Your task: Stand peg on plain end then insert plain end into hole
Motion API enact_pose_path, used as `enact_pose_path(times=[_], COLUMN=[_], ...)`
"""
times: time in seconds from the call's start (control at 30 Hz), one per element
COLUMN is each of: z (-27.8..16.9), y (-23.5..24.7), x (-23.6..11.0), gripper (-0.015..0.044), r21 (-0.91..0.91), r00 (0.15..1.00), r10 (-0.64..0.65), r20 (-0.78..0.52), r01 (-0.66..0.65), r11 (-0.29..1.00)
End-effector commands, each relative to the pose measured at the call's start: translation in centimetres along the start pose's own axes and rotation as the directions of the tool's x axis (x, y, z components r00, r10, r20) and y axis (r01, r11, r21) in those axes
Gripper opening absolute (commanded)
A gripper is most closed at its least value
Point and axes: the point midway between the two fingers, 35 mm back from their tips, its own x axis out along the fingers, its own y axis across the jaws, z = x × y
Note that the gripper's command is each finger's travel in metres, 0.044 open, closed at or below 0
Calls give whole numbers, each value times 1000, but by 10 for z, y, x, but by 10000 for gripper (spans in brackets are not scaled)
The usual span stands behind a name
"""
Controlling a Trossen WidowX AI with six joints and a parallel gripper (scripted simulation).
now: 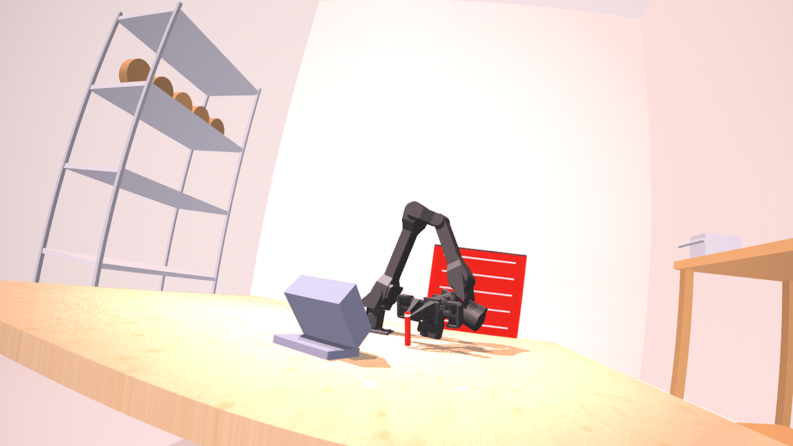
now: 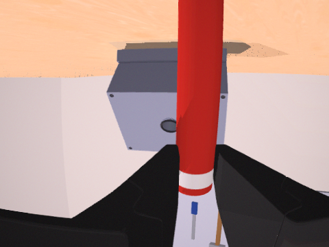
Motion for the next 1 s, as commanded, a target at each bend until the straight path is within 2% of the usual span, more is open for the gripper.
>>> enact_pose_path(times=[0.0, 0.97], z=[0, 6], y=[0, -1], x=[-2, -3], gripper=[51, 51], r21=[4, -3], r00=[1000, 1000], r10=[0, -2], r20=[5, 1], r01=[0, 2], r11=[1000, 1000])
